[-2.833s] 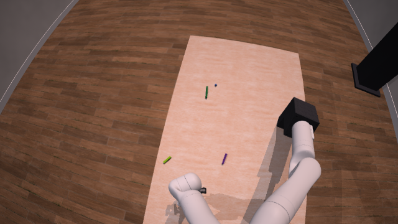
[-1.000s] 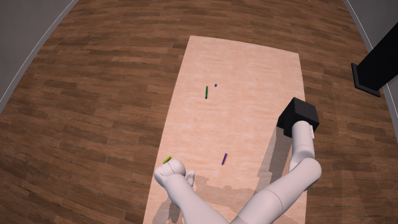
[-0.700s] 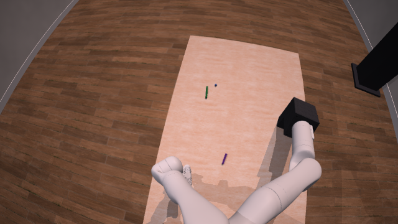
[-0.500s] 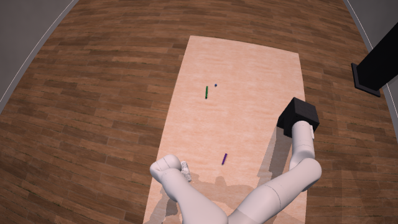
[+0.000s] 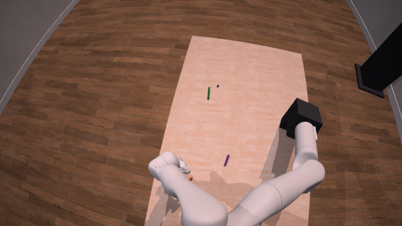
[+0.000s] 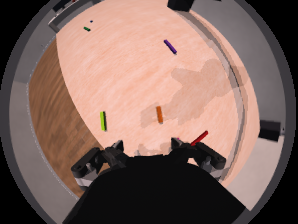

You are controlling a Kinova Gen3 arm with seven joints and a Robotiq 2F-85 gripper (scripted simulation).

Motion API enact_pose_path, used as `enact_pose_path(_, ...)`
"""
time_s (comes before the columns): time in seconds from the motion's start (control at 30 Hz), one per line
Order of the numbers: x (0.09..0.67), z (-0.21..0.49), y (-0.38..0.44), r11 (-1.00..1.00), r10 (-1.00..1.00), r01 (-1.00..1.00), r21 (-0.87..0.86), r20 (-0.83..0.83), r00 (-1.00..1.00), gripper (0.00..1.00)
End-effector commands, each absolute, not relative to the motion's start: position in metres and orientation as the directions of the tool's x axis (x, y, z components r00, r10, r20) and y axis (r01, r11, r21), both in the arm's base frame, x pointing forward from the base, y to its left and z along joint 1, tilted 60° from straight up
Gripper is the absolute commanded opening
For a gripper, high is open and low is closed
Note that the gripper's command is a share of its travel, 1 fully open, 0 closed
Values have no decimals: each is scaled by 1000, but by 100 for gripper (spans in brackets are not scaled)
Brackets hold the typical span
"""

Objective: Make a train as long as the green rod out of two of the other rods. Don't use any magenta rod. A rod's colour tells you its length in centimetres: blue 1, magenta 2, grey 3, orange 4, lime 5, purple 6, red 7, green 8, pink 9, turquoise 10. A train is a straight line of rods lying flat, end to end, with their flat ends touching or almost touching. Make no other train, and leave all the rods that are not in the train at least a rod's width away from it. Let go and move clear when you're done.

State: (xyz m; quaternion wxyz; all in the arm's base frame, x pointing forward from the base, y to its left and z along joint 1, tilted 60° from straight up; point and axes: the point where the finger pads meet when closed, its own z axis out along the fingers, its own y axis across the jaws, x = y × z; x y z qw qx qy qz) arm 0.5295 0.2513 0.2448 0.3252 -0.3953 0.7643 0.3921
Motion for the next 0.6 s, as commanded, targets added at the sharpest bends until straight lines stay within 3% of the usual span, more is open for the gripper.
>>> enact_pose_path(0.0,537,242,247,354,-380,-898,263,-837,-395,100)
enact_pose_path(0.57,546,235,241,205,-483,-978,-25,-872,-79,100)
